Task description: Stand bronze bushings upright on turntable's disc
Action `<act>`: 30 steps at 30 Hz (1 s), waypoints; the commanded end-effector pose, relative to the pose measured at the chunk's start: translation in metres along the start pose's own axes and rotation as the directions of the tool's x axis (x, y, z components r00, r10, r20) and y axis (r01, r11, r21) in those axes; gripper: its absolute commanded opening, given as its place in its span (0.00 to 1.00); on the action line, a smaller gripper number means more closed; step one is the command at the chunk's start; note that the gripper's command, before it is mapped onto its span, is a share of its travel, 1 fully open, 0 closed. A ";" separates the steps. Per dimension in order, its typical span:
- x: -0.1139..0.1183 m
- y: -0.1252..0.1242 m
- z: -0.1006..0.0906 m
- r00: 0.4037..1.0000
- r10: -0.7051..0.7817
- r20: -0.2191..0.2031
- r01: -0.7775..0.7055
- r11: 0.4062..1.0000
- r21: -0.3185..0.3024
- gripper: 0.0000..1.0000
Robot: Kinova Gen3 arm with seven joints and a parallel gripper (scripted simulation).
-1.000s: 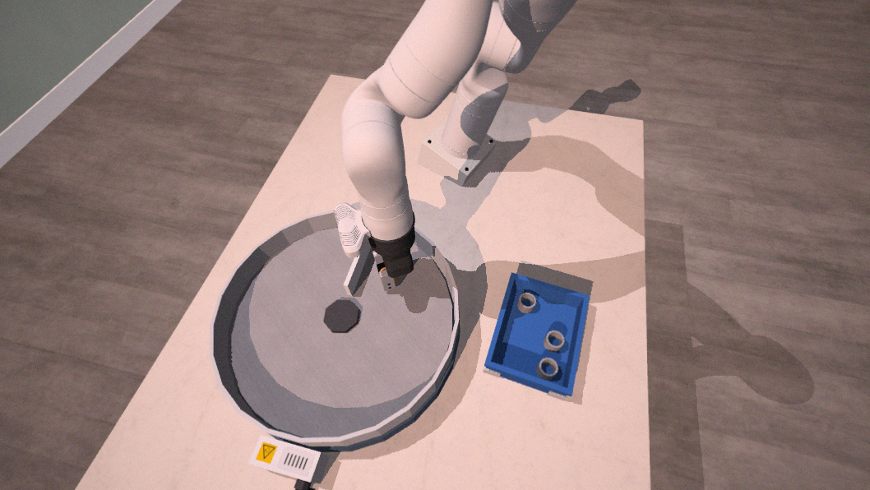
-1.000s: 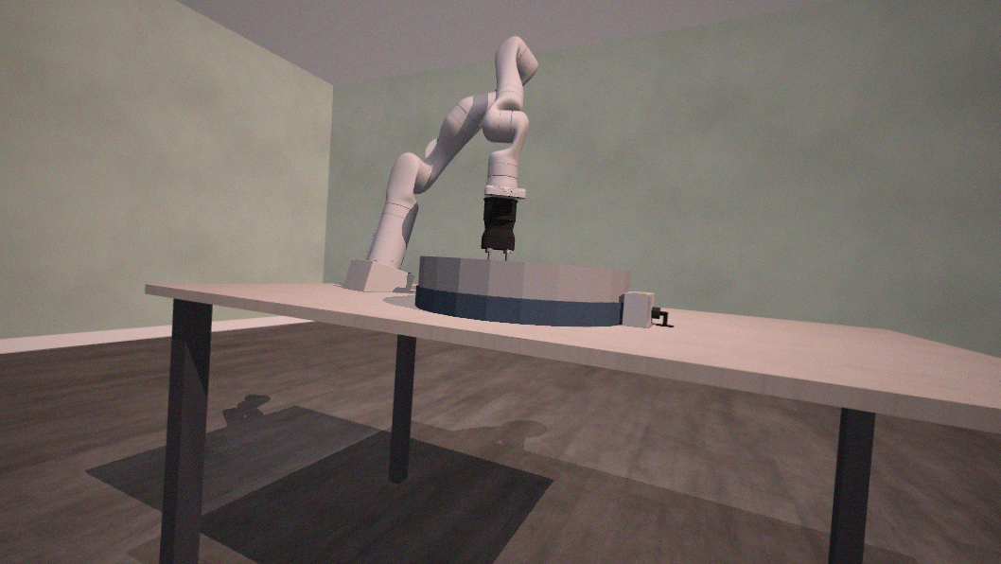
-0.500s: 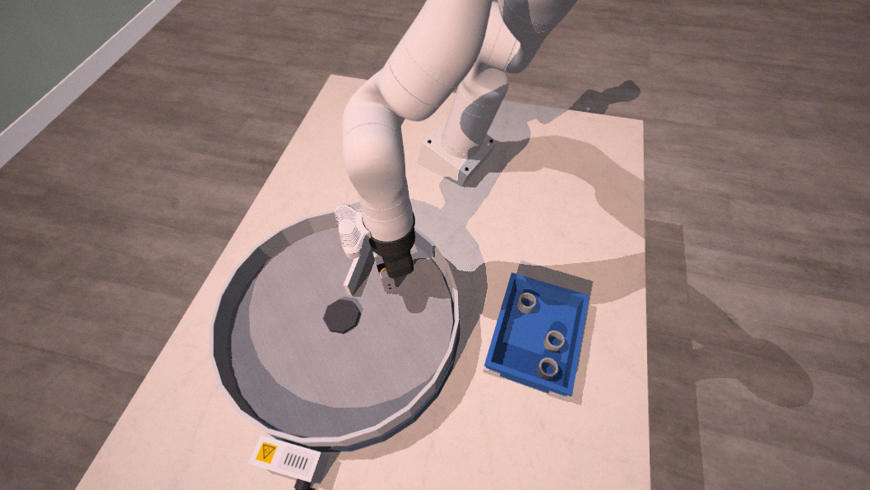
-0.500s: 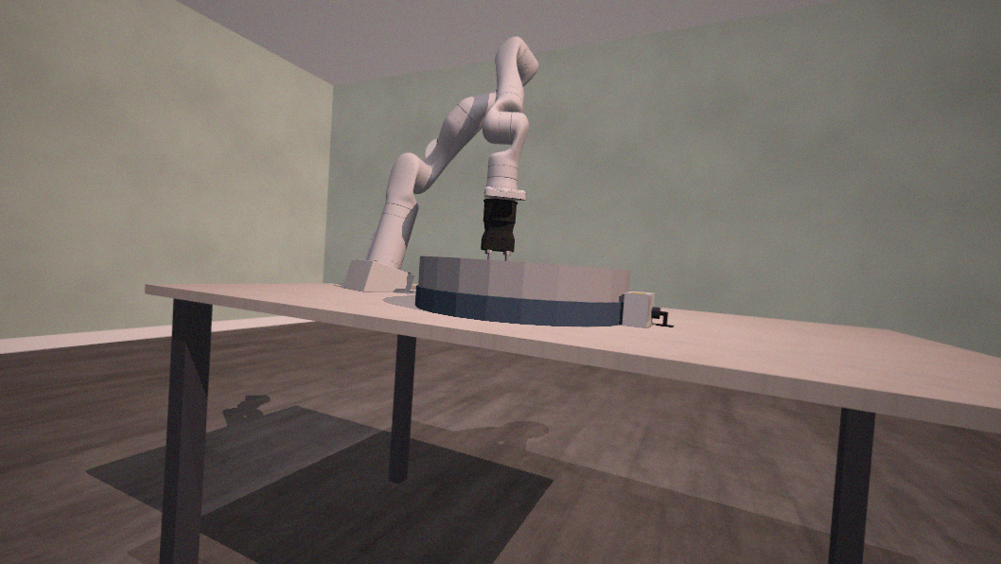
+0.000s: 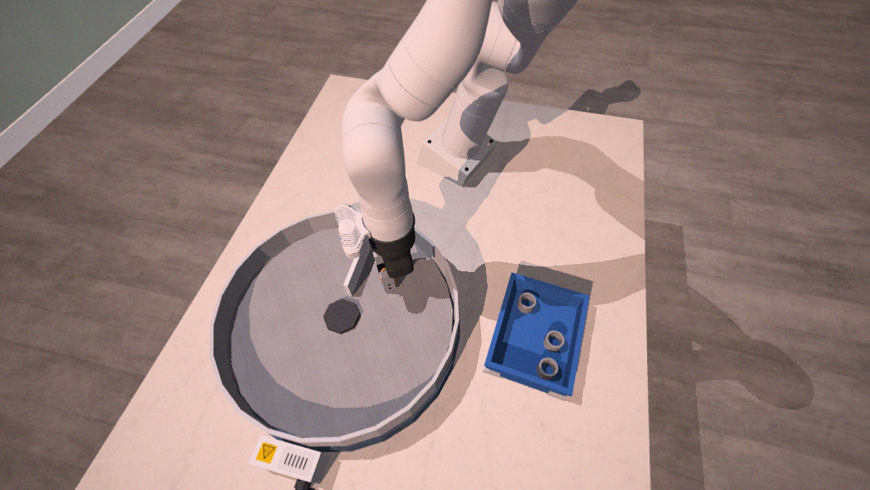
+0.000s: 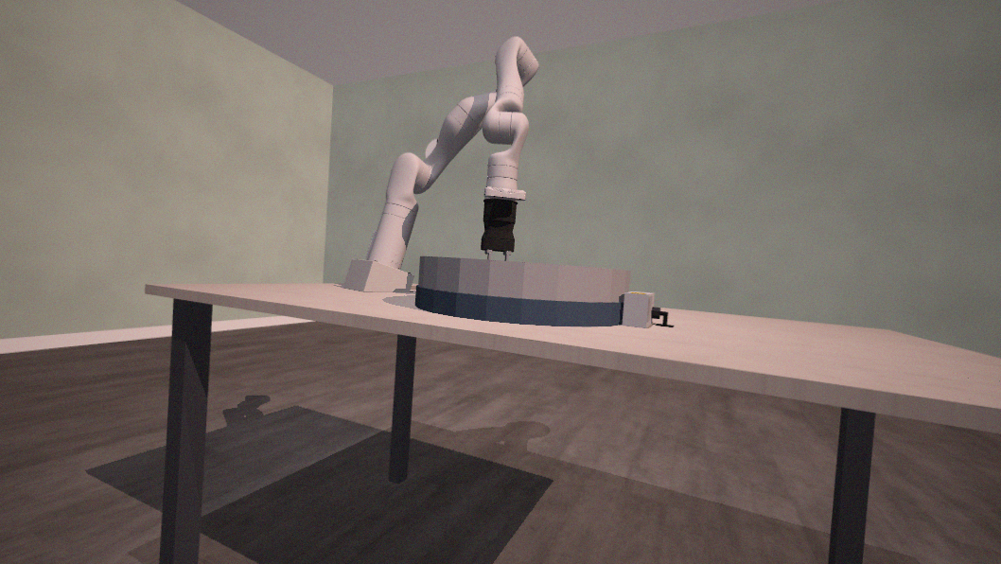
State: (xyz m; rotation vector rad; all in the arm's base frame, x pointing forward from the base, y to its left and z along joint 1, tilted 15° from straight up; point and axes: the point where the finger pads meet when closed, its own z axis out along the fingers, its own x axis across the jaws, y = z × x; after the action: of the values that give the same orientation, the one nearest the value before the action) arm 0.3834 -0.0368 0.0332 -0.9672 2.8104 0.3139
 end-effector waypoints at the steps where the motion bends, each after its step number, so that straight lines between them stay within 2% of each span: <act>1: 0.000 0.000 -0.001 1.000 0.000 0.001 0.000 1.000 0.001 0.00; 20: 0.000 0.000 -0.001 1.000 0.000 0.001 0.000 1.000 0.001 0.00; 21: 0.000 0.000 -0.001 1.000 0.000 0.001 0.000 1.000 0.001 0.78; 30: 0.000 0.000 -0.001 1.000 0.000 0.001 0.000 1.000 0.001 0.78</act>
State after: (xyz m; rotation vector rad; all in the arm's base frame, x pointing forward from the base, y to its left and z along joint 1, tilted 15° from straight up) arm 0.3835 -0.0367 0.0333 -0.9672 2.8103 0.3139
